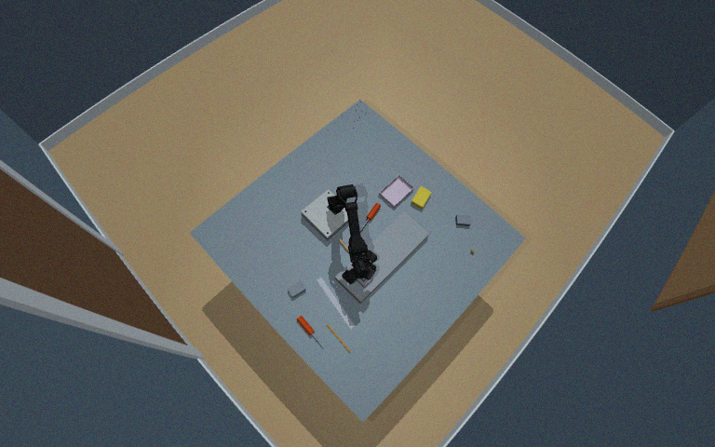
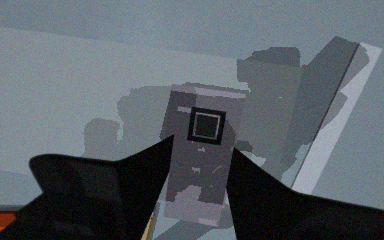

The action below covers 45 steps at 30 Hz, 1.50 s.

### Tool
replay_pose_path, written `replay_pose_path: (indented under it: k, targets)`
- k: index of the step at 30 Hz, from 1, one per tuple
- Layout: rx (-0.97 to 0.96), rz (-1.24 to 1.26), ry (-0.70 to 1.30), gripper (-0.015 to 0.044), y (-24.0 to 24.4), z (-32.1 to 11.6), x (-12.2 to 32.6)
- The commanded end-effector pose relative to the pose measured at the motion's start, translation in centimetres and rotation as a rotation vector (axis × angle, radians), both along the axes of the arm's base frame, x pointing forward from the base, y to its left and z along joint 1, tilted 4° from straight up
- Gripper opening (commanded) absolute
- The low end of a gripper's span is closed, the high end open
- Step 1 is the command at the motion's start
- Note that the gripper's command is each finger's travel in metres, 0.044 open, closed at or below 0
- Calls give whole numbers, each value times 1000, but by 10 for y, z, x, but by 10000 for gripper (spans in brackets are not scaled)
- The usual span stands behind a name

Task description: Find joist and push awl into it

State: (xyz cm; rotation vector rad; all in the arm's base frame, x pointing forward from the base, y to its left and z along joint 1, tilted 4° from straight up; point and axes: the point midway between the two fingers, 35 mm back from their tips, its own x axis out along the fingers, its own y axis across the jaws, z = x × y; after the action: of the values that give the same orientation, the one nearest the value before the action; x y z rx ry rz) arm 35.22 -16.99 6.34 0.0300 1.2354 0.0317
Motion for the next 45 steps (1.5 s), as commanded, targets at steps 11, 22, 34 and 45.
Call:
replay_pose_path:
  k: [11,22,34,45]
  targets:
    - [4,1,1,0,34,1,0]
    - [6,1,1,0,58,2,0]
    - [8,1,1,0,84,3,0]
    - [10,1,1,0,108,4,0]
